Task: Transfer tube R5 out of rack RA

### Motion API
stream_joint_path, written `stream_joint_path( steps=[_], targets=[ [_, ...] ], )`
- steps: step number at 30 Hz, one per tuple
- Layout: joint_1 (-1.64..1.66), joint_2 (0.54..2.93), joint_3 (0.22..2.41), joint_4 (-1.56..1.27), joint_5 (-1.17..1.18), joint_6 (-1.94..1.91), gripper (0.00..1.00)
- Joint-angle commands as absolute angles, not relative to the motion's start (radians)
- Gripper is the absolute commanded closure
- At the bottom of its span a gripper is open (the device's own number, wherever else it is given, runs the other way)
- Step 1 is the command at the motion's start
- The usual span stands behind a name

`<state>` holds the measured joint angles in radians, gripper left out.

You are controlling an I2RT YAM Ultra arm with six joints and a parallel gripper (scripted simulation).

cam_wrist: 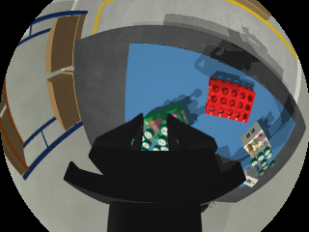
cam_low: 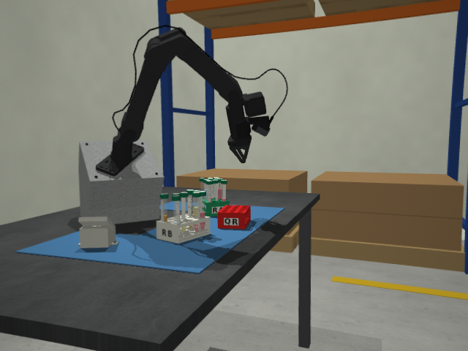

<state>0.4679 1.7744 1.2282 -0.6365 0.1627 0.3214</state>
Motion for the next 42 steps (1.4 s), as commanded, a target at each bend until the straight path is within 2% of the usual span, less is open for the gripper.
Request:
stream_joint_path(
  steps=[1, 9, 12, 18, 23, 29, 32, 42],
  targets=[
    [0.494, 1.718, 1.252, -0.686, 0.227, 0.333, 0.7],
    [0.454, 1.647, 1.144, -0.718, 0.259, 0.309, 0.7],
    [0.494, 1.64, 1.19, -0.783, 0.346, 0.36, 0.7],
    [0.444, 1.561, 1.073, -0.791, 0.348, 0.32, 0.7],
    [0.485, 1.559, 1.116, -0.856, 0.432, 0.374, 0.7],
    [0.433, 1.48, 1.001, -0.864, 0.436, 0.333, 0.7],
    [0.473, 1.537, 1.044, -0.907, 0.519, 0.386, 0.7],
    [0.385, 1.425, 0.885, -0.822, 0.518, 0.307, 0.7]
  ],
)
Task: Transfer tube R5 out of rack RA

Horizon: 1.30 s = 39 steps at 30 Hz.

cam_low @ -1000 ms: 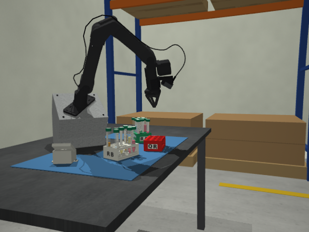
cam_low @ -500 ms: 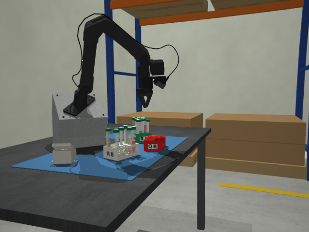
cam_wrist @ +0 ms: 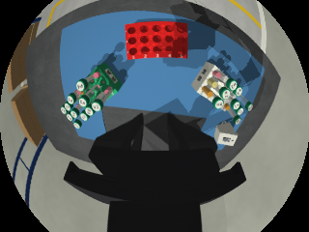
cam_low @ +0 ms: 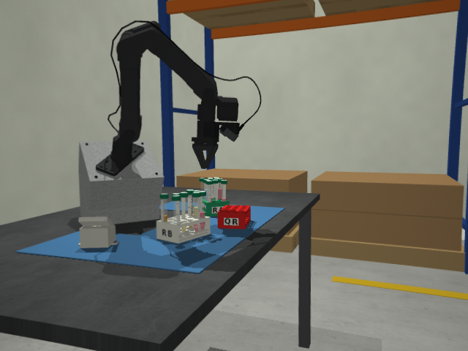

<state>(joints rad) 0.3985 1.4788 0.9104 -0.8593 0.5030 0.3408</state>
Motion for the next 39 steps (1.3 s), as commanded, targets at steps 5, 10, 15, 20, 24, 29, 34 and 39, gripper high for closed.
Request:
stream_joint_path(
  steps=[5, 10, 15, 20, 24, 29, 34, 39],
  targets=[
    [0.4, 1.416, 0.91, -0.818, 0.51, 0.299, 0.7],
    [0.399, 1.416, 0.909, -0.816, 0.51, 0.298, 0.7],
    [0.399, 1.416, 0.909, -0.816, 0.51, 0.298, 0.7],
    [0.399, 1.416, 0.909, -0.815, 0.509, 0.298, 0.7],
    [0.399, 1.416, 0.908, -0.815, 0.509, 0.297, 0.7],
    [0.399, 1.416, 0.908, -0.815, 0.509, 0.297, 0.7],
    [0.4, 1.416, 0.911, -0.816, 0.51, 0.298, 0.7],
    [0.4, 1.416, 0.911, -0.816, 0.51, 0.298, 0.7]
  ],
)
